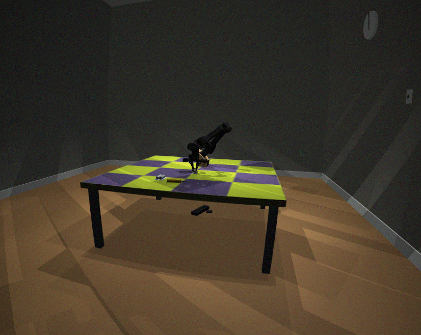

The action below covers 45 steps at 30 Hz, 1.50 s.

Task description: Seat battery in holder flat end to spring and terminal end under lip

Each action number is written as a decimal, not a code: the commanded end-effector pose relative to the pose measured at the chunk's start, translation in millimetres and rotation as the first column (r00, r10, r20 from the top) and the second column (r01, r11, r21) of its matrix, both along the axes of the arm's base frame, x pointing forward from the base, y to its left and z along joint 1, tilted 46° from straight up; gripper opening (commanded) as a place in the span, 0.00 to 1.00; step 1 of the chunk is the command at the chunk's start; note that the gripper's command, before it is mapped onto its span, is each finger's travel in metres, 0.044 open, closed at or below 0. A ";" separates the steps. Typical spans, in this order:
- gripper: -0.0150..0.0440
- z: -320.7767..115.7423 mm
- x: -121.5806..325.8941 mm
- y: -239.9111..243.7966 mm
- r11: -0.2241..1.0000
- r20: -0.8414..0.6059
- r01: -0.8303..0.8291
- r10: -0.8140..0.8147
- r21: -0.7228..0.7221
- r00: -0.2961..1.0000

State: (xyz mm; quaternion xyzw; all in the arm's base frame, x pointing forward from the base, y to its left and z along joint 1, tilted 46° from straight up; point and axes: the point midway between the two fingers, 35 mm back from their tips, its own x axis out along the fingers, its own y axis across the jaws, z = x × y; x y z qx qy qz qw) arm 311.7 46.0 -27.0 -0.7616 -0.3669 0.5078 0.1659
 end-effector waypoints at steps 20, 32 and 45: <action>0.62 10.8 -0.9 -13.9 1.000 -0.009 0.004 -0.004 -0.001 1.000; 1.00 57.2 -2.9 -65.9 1.000 -0.003 -0.001 0.001 -0.005 1.000; 1.00 57.2 -2.9 -65.9 1.000 -0.003 -0.001 0.001 -0.005 1.000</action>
